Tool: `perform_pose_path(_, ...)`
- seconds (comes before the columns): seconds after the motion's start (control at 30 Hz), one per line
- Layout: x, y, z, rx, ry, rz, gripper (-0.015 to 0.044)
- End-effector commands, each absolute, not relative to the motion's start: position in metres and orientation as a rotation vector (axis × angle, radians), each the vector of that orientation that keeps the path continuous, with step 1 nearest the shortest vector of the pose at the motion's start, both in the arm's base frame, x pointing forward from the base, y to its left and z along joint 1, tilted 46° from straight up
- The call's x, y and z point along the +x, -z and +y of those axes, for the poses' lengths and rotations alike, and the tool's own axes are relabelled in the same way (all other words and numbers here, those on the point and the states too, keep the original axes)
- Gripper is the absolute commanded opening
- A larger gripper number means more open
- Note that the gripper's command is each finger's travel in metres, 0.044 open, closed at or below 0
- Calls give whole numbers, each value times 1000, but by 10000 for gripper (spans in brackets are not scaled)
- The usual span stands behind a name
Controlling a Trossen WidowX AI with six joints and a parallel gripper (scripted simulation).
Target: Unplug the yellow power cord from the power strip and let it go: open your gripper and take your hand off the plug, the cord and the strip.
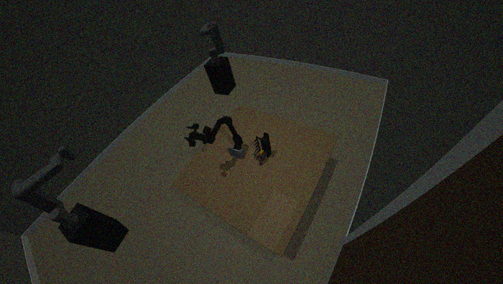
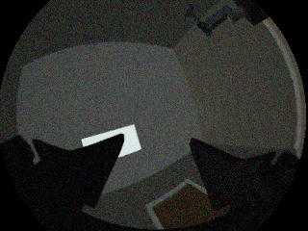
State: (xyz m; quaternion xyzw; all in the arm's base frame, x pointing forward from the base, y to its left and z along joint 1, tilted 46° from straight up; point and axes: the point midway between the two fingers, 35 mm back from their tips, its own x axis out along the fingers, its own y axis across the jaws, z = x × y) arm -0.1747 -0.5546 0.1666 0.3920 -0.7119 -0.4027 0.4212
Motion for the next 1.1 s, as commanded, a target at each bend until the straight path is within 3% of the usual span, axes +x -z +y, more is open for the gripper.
perform_pose_path(0.0, -173, -166, -555, 986, 1013, -1779, 374)
perform_pose_path(0.27, -84, -119, -584, 1233, 1222, -1433, 164)
perform_pose_path(0.63, 84, -34, -560, 1633, 1365, -689, 160)
perform_pose_path(1.07, 237, 24, -404, 1887, 1265, 332, 160)
